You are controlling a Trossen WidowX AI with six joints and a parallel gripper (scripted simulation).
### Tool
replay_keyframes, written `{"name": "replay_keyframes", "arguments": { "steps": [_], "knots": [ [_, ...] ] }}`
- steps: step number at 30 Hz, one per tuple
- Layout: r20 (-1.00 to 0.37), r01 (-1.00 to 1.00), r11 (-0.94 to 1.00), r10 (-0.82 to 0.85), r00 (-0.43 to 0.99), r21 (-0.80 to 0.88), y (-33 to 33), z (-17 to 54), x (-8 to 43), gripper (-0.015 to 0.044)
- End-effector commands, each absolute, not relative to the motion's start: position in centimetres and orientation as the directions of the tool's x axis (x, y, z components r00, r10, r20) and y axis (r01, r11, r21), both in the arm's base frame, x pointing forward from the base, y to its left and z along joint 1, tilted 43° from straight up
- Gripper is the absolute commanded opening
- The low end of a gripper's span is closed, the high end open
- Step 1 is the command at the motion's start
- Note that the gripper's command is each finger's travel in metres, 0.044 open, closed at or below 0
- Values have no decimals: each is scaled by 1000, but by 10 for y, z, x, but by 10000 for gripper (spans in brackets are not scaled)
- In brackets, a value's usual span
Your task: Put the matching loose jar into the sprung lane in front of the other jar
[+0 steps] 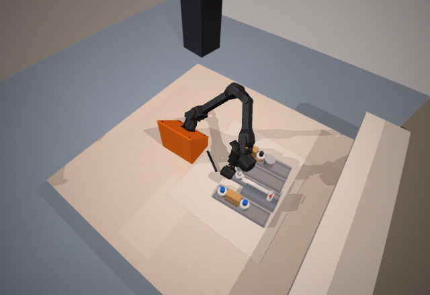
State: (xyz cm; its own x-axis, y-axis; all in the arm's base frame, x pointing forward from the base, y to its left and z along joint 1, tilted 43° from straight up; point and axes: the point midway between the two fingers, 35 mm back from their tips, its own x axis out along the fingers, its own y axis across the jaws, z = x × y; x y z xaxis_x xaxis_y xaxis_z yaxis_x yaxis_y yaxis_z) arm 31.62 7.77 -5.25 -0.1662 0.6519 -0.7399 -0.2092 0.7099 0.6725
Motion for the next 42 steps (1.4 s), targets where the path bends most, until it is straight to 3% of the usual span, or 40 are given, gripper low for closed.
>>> {"name": "replay_keyframes", "arguments": {
  "steps": [1,42],
  "knots": [
    [-735,-221,702,663,-142,677,80,-49,326,0],
    [-735,-221,702,663,-142,677,81,-51,329,0]
  ]
}}
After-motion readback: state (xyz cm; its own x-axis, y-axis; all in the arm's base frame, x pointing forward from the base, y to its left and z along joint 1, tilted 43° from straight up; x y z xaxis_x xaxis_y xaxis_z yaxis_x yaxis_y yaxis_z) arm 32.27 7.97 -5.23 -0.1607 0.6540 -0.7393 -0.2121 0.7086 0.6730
